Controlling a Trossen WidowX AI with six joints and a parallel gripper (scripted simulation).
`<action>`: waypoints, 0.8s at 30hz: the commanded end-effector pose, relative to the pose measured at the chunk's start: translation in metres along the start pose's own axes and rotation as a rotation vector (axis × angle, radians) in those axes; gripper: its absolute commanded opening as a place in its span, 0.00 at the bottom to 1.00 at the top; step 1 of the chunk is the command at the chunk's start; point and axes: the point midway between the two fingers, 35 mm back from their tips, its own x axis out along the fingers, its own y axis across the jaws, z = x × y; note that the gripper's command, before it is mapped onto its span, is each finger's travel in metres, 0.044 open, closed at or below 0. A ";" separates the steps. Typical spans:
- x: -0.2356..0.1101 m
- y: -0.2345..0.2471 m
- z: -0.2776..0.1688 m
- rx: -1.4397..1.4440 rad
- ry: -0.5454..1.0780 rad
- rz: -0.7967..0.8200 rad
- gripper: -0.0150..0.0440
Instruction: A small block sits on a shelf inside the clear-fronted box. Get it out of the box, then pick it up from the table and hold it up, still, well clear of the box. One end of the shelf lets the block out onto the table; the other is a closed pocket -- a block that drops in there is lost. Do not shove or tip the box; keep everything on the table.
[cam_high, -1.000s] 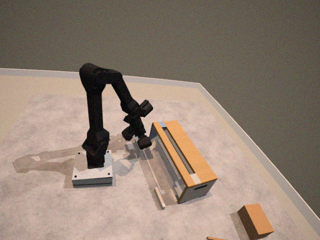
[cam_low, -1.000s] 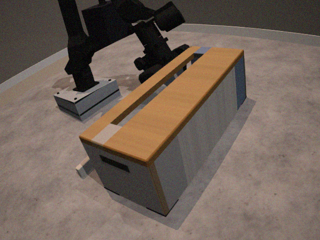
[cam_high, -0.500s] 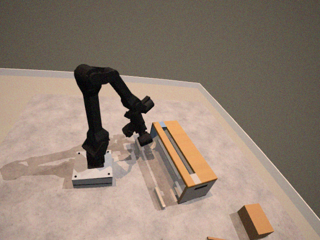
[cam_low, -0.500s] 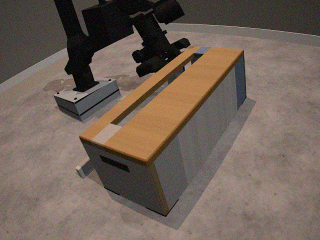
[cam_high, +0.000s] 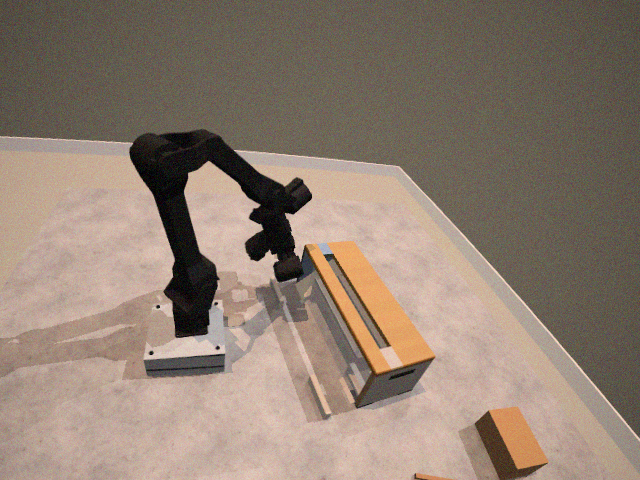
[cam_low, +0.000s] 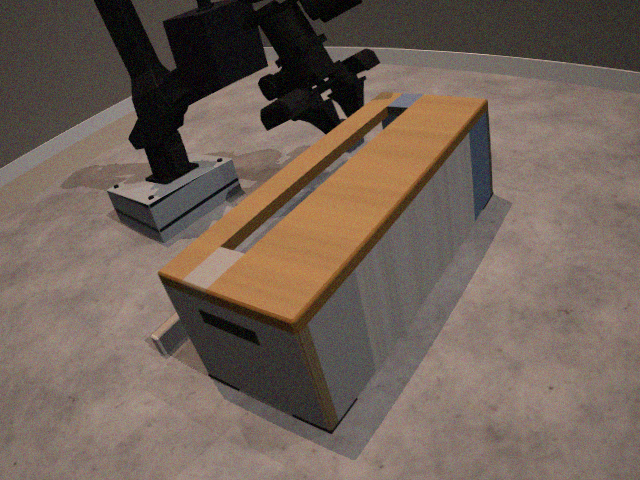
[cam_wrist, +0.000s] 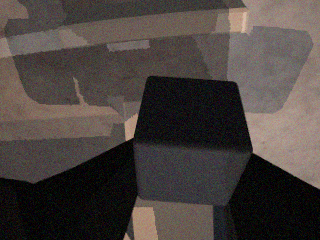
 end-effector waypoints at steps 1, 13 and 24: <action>-0.006 -0.002 -0.004 0.131 0.009 -0.017 0.25; -0.012 -0.002 -0.008 0.566 0.001 -0.032 0.25; -0.018 -0.001 -0.011 0.964 -0.012 -0.044 0.25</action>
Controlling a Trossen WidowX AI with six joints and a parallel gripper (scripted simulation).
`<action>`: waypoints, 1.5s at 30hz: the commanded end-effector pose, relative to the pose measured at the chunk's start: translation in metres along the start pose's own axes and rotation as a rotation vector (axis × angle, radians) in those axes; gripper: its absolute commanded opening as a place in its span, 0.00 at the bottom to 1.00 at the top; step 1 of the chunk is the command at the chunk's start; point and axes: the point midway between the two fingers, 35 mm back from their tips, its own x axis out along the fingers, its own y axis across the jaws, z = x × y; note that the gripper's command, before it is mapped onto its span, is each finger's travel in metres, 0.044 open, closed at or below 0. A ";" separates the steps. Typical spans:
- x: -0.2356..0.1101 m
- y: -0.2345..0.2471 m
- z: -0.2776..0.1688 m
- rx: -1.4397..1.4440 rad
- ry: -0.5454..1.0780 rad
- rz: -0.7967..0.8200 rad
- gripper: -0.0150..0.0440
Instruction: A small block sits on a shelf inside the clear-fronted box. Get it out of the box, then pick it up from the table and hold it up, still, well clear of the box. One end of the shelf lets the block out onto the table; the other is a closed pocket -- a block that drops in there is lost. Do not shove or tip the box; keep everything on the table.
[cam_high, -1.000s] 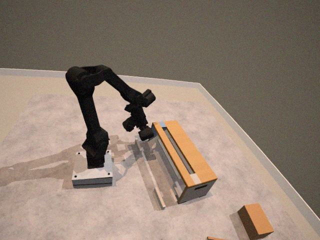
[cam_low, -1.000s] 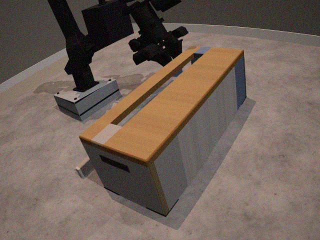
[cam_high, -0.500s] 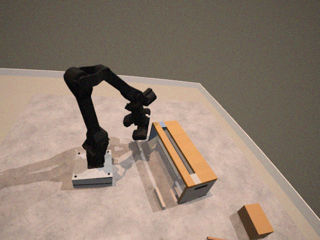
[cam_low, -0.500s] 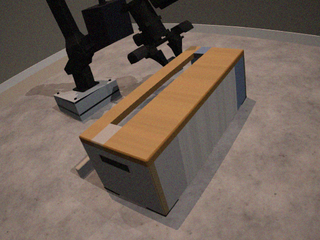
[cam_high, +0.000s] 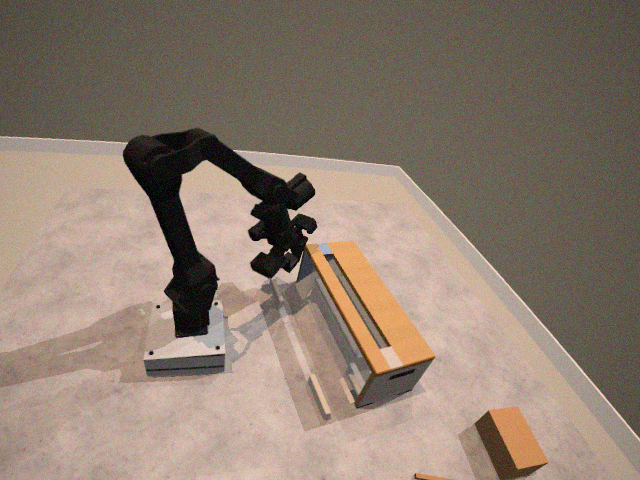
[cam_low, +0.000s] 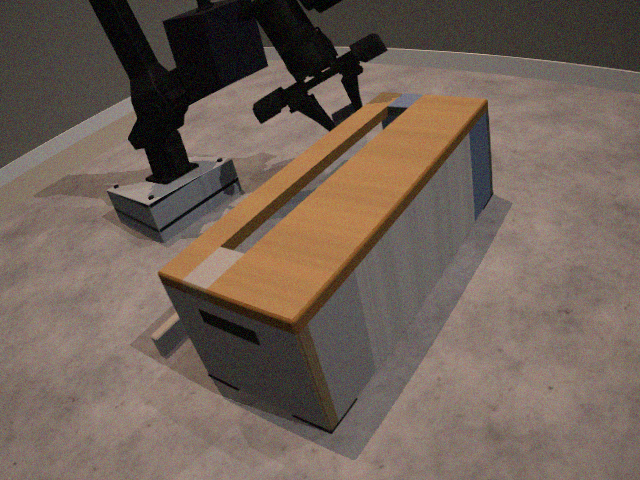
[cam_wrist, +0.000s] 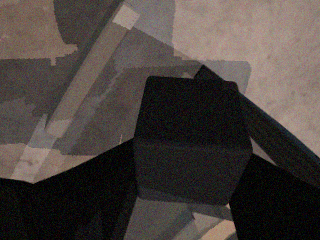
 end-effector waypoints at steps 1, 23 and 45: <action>-0.005 -0.004 -0.001 0.144 -0.006 -0.019 0.25; -0.018 -0.008 -0.006 0.940 -0.039 -0.023 0.25; -0.030 -0.011 -0.011 1.734 -0.078 -0.004 0.25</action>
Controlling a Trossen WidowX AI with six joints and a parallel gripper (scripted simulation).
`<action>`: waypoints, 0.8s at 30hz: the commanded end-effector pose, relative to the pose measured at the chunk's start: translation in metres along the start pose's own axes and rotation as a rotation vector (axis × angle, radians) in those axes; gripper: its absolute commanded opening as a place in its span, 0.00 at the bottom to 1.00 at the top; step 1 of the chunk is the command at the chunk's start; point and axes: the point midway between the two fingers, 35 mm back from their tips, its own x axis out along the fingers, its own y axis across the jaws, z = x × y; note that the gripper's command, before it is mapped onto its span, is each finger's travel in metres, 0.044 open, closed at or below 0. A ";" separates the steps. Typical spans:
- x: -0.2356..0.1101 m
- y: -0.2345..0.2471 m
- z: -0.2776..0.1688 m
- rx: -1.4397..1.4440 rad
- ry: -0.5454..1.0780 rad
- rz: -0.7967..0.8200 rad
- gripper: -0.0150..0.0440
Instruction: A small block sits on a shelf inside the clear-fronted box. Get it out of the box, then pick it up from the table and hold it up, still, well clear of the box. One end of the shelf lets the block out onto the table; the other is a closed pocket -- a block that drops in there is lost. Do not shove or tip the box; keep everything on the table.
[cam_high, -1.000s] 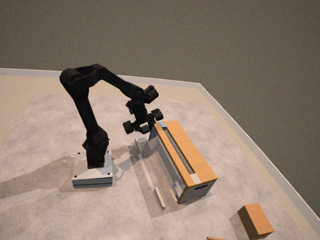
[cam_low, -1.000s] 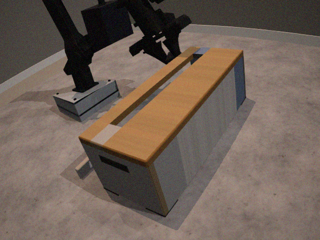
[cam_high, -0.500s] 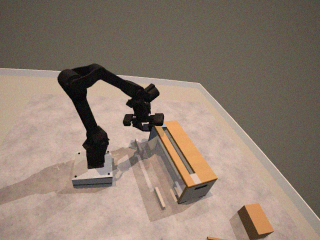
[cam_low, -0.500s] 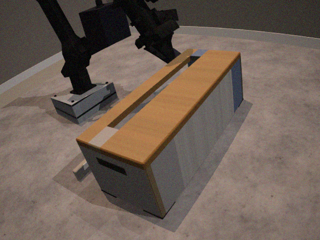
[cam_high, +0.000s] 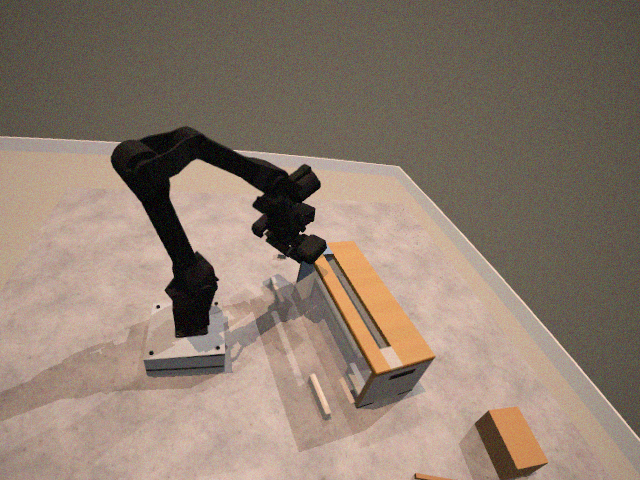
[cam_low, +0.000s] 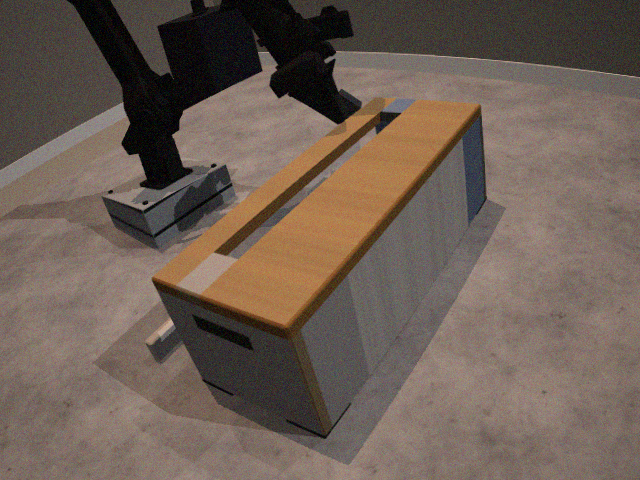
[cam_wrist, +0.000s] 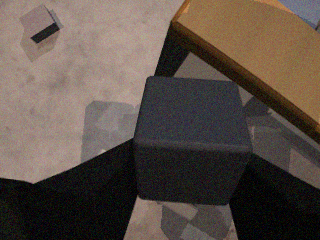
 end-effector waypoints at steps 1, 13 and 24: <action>-0.006 -0.001 0.004 0.143 -0.019 0.006 0.25; -0.013 -0.003 0.006 0.576 -0.025 0.023 0.25; -0.020 -0.005 0.007 0.973 -0.025 0.041 0.25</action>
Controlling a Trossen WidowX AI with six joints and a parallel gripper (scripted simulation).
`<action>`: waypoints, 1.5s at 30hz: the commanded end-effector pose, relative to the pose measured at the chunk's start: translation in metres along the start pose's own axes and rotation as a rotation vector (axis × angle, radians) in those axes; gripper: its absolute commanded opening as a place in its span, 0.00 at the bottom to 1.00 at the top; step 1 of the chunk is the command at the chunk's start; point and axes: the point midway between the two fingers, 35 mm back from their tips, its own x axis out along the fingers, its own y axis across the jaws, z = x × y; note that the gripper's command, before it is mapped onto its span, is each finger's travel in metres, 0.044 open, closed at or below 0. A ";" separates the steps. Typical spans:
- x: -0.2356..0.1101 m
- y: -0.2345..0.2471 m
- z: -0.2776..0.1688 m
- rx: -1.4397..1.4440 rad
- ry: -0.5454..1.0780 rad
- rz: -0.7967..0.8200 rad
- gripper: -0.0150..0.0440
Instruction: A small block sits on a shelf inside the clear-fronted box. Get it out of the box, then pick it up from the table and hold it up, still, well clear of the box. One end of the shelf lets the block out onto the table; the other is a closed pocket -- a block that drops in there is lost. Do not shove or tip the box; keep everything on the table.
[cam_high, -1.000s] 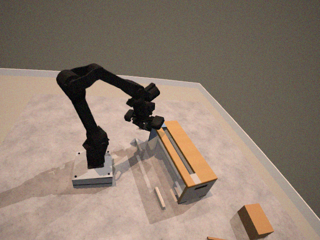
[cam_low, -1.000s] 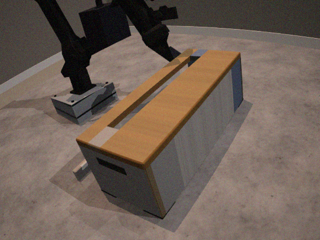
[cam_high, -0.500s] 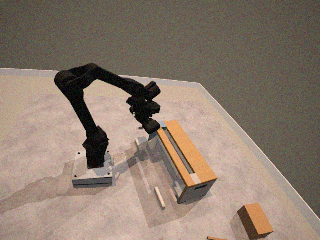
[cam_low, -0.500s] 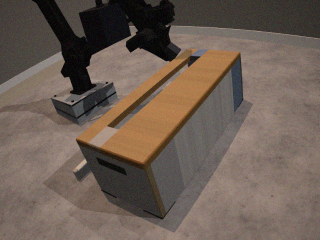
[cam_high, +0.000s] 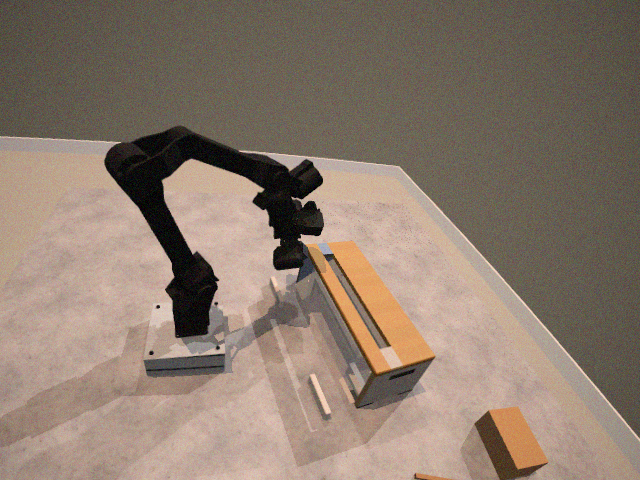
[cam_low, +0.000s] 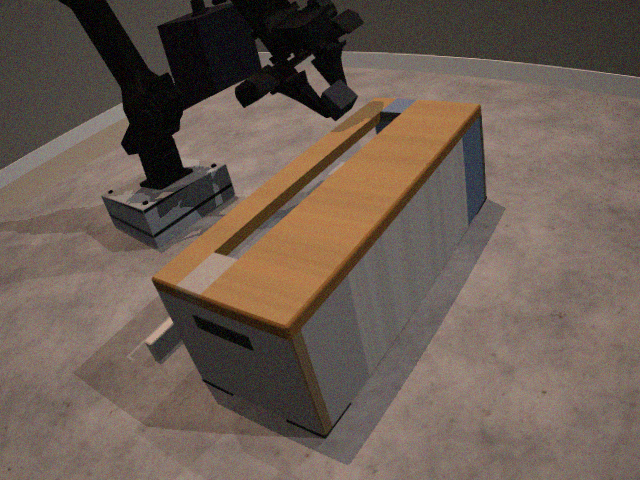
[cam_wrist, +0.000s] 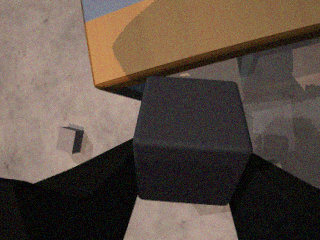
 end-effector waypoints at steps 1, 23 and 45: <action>-0.006 0.002 0.003 0.141 -0.009 0.018 0.25; -0.020 0.002 0.007 0.934 0.011 0.045 0.25; -0.033 0.002 0.010 1.726 0.052 0.062 0.25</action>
